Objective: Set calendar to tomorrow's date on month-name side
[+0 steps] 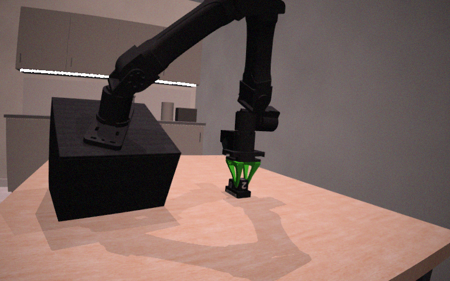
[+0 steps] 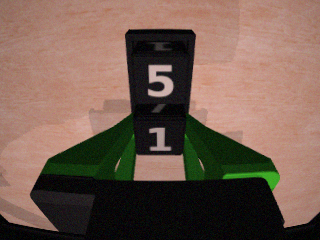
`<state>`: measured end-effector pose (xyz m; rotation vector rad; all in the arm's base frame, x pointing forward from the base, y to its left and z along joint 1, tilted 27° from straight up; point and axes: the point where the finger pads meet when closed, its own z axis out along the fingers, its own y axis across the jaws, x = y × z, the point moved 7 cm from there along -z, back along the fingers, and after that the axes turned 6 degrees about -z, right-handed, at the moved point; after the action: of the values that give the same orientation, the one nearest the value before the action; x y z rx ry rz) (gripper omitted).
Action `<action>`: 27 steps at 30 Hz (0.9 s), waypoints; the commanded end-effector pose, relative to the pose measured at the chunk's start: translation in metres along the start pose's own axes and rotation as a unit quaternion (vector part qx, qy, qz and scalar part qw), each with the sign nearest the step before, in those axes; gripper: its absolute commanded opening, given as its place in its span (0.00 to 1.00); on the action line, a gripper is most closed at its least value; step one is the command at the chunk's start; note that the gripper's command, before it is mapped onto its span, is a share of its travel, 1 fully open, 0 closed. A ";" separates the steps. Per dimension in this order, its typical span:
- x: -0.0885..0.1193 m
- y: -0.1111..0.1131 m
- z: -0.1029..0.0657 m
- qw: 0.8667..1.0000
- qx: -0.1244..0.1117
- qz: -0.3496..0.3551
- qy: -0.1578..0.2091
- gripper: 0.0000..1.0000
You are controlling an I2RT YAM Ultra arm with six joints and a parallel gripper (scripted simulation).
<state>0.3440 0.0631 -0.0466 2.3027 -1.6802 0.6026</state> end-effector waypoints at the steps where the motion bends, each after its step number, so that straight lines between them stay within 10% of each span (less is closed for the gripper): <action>1: -0.001 -0.002 -0.002 1.000 0.005 0.000 -0.002 0.26; 27: -0.001 -0.002 0.006 1.000 0.005 0.000 -0.002 0.26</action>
<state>0.3456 0.0597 -0.0538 2.3029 -1.6801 0.6041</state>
